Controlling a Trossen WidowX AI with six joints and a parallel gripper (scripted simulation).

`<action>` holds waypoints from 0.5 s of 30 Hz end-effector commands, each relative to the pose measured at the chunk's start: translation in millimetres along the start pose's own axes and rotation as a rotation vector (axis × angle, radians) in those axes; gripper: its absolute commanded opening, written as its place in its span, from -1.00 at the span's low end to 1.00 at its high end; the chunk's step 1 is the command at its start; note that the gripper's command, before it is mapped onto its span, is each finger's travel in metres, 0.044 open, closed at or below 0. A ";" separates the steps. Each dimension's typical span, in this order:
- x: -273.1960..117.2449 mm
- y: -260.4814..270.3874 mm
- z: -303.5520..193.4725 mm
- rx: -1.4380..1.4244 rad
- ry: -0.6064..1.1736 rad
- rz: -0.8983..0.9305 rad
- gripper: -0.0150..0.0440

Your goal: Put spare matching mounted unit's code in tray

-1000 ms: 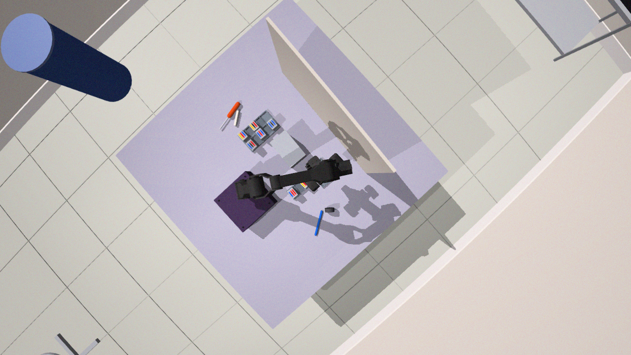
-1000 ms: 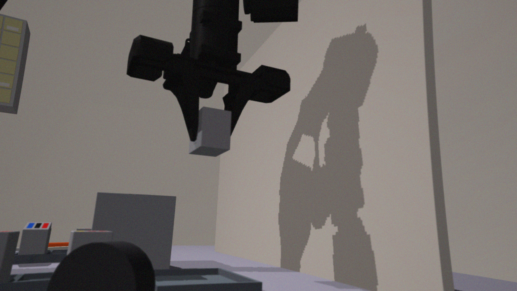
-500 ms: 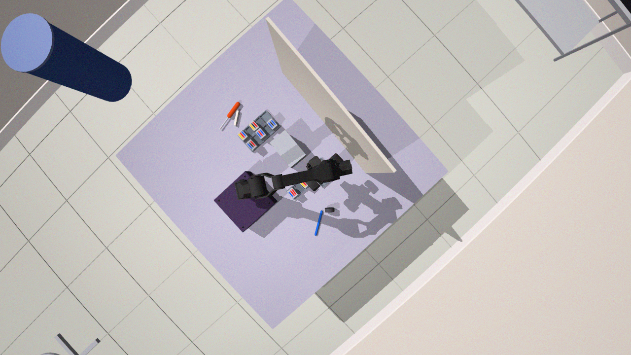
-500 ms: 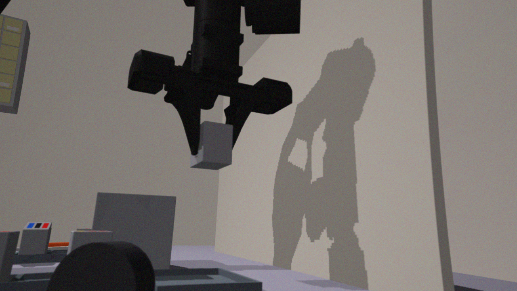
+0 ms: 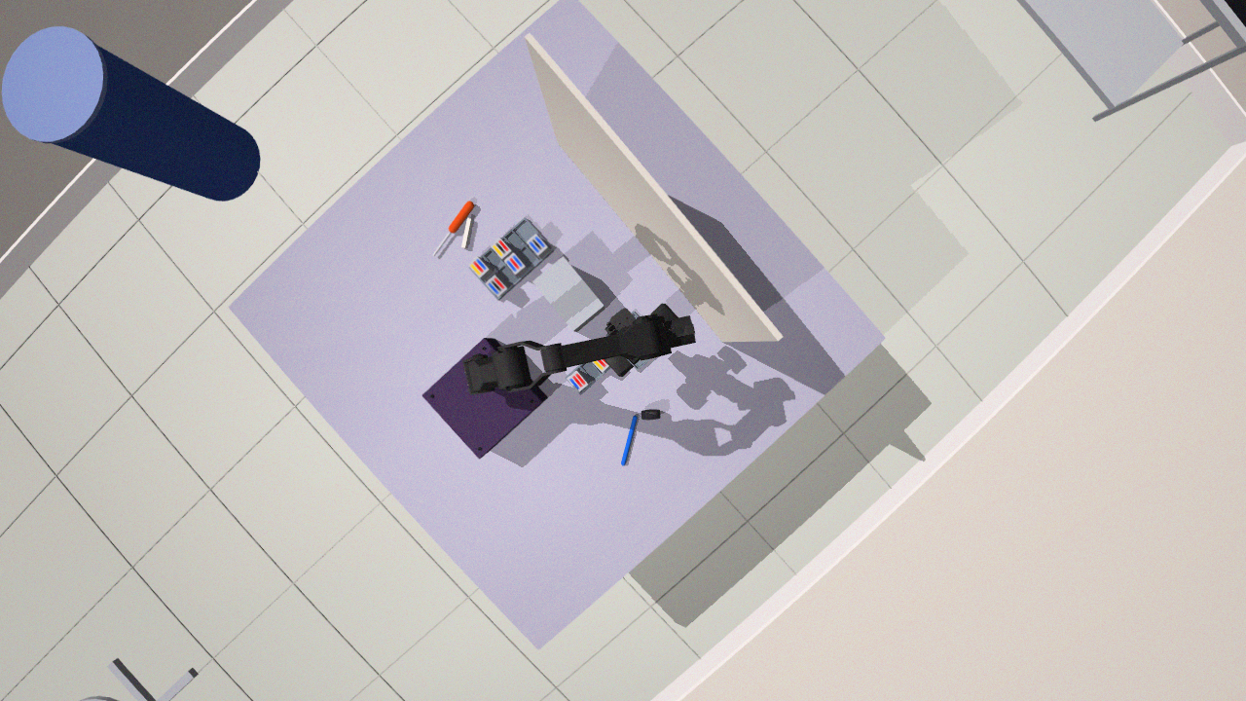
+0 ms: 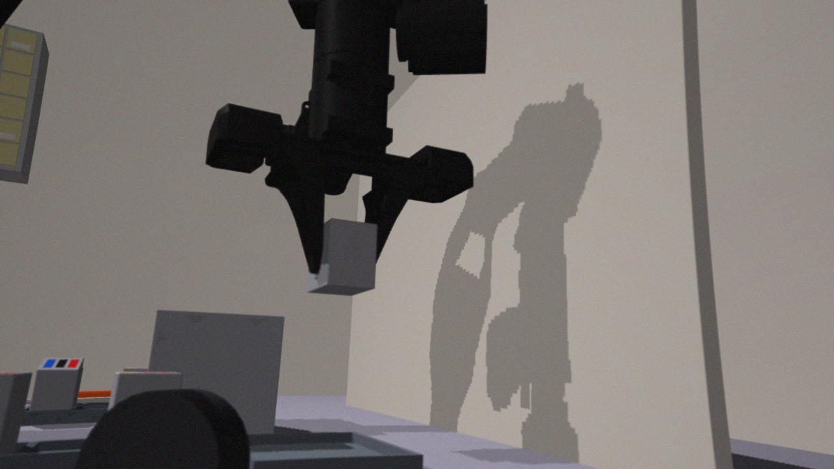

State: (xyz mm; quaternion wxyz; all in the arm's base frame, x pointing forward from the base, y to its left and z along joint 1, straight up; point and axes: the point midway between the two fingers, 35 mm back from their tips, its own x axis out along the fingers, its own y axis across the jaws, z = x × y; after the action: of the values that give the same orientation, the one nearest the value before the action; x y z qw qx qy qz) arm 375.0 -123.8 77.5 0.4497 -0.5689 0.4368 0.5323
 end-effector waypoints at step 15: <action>24.0 0.8 1.4 -0.003 -0.010 0.007 -0.49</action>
State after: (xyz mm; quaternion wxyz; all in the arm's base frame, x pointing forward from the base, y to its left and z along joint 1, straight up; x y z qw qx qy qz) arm 376.4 -124.3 61.2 0.4497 -0.5690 0.4367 0.5322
